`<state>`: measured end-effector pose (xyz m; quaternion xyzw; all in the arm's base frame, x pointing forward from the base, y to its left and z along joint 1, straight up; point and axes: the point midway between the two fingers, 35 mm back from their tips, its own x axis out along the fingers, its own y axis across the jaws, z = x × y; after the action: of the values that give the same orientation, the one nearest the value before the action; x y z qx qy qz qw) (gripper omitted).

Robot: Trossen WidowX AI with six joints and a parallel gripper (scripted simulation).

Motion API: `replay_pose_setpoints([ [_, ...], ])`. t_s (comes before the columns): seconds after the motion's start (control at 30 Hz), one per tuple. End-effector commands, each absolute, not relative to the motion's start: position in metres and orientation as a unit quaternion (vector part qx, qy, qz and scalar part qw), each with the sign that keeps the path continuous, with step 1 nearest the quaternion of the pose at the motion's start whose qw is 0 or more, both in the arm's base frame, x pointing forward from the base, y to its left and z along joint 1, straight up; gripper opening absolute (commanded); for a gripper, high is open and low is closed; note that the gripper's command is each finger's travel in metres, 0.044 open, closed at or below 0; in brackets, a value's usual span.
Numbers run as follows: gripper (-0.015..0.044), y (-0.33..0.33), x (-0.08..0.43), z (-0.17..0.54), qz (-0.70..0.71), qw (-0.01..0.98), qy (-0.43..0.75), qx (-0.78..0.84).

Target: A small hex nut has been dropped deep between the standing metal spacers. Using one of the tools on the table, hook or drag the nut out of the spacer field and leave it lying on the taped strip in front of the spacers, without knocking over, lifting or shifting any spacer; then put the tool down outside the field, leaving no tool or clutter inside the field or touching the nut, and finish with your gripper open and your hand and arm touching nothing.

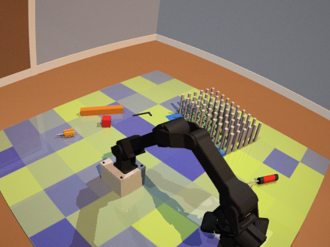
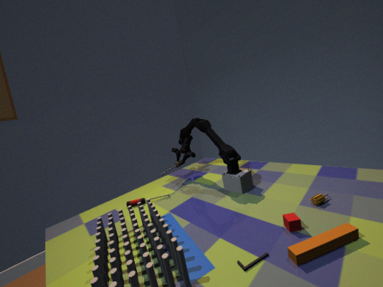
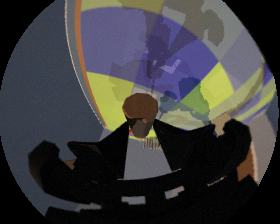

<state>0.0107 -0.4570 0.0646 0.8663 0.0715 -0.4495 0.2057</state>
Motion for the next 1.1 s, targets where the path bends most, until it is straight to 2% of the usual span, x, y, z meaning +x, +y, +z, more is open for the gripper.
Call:
replay_pose_setpoints([
  [0.0,0.0000,-0.458,0.012,0.063,-0.446,0.207,0.068,0.868],
  [1.07,0.0000,-0.459,0.011,0.027,-0.446,0.207,0.068,0.868],
])
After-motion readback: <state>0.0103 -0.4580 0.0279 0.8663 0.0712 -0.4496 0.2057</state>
